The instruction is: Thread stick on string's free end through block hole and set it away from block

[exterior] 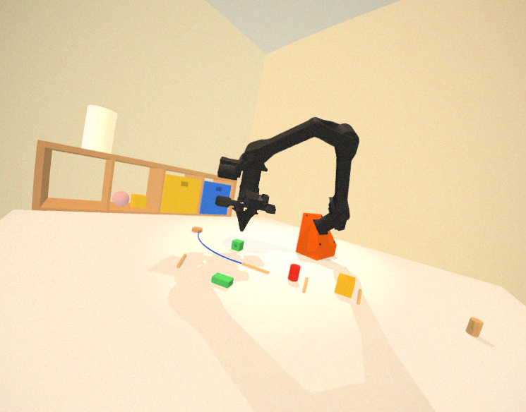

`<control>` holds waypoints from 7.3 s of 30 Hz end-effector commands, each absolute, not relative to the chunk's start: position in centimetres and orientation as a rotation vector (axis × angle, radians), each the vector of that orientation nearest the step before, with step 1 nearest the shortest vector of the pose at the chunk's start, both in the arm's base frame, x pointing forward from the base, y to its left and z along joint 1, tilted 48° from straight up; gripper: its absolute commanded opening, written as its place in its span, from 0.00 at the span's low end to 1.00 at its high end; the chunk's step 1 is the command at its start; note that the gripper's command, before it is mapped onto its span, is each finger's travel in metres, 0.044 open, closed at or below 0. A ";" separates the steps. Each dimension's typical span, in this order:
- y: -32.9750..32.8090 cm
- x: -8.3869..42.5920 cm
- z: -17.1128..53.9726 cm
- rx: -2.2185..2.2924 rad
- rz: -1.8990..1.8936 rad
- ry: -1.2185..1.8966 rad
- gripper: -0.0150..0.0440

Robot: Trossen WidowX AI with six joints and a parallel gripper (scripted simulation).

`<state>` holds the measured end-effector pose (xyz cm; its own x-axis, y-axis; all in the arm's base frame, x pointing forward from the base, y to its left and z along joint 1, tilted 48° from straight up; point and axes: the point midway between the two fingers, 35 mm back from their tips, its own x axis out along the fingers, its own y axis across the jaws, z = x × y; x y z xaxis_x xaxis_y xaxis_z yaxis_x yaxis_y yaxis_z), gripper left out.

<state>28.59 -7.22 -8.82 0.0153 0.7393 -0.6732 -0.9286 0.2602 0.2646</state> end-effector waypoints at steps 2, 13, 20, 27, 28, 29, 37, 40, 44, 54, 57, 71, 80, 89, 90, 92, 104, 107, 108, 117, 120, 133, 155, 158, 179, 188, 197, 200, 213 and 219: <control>-7.2 28.6 -8.8 -0.283 1.324 0.829 0.25; -1.8 33.3 -2.8 -0.760 1.559 0.423 0.65; 0.3 34.4 -0.6 -0.902 1.616 0.251 0.97; 0.3 34.4 -0.6 -0.902 1.616 0.251 0.82; 0.3 34.4 -0.6 -0.902 1.616 0.251 0.78; 0.3 34.4 -0.6 -0.902 1.616 0.251 0.73; 0.3 34.4 -0.6 -0.902 1.616 0.251 0.46; 0.3 34.4 -0.6 -0.902 1.616 0.251 0.46; 0.3 34.4 -0.6 -0.902 1.616 0.251 0.46; 1.2 34.5 -1.4 -0.902 1.616 0.252 0.46; 1.6 34.5 -1.8 -0.902 1.616 0.252 0.46; 3.3 34.5 -3.3 -0.902 1.616 0.251 0.46; 4.4 34.4 -4.2 -0.900 1.616 0.250 0.46; 4.8 34.4 -4.6 -0.900 1.616 0.249 0.46; 4.8 34.4 -4.6 -0.900 1.616 0.249 0.46; 4.8 34.4 -4.6 -0.900 1.616 0.249 0.46; 4.8 34.5 -4.5 -0.910 1.617 0.246 0.25; 4.8 34.5 -4.5 -0.910 1.617 0.246 0.25; 4.7 34.5 -4.5 -0.910 1.617 0.246 0.25; 3.9 34.6 -3.8 -0.912 1.617 0.248 0.25; 3.6 34.6 -3.6 -0.912 1.616 0.248 0.25; 2.4 34.7 -2.5 -0.913 1.616 0.249 0.25; 0.3 34.5 -0.6 -0.912 1.617 0.249 0.25; 0.6 34.3 -0.8 -0.897 1.619 0.253 0.25; -0.2 35.2 -1.3 -0.554 1.477 0.589 0.25; -0.7 35.8 -1.8 -0.304 1.346 0.807 0.25; -1.1 36.4 -2.2 -0.052 1.193 1.006 0.25; -1.3 36.6 -2.3 0.032 1.137 1.068 0.25; -2.0 37.5 -3.0 0.396 0.868 1.311 0.25; -2.4 37.8 -3.3 0.564 0.729 1.407 0.25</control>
<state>37.54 -2.07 -3.06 0.0144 0.7450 -0.6669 -0.2263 0.6521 0.7236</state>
